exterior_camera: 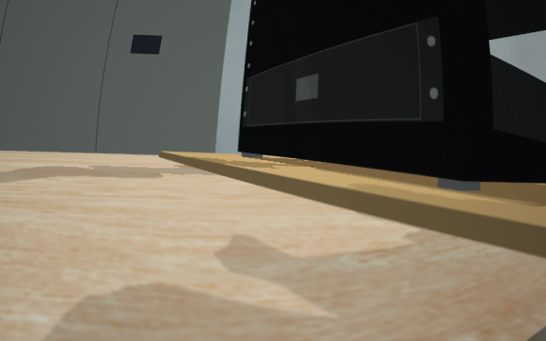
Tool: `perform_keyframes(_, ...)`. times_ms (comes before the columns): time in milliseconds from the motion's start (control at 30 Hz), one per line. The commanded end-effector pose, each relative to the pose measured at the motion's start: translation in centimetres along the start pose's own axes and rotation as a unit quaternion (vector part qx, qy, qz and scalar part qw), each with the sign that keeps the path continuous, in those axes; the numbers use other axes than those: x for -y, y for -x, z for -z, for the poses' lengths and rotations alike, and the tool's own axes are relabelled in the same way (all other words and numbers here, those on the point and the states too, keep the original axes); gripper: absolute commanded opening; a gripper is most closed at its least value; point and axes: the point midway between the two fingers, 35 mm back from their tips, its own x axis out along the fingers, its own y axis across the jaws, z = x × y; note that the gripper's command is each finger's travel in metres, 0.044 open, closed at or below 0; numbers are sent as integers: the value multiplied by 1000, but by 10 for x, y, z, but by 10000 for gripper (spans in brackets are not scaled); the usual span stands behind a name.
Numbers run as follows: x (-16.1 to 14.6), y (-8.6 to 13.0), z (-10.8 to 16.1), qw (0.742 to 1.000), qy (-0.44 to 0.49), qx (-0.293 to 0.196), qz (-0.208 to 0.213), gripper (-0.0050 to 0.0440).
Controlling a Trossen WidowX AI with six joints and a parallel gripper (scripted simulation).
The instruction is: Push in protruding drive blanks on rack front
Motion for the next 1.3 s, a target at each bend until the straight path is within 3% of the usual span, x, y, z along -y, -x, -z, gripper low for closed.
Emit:
perform_keyframes(0, 6, -3, -1, 1000, -7, 1, 6, -50)
perform_keyframes(1267, 6, -9, -1, 1000, -7, 1, 6, -50)
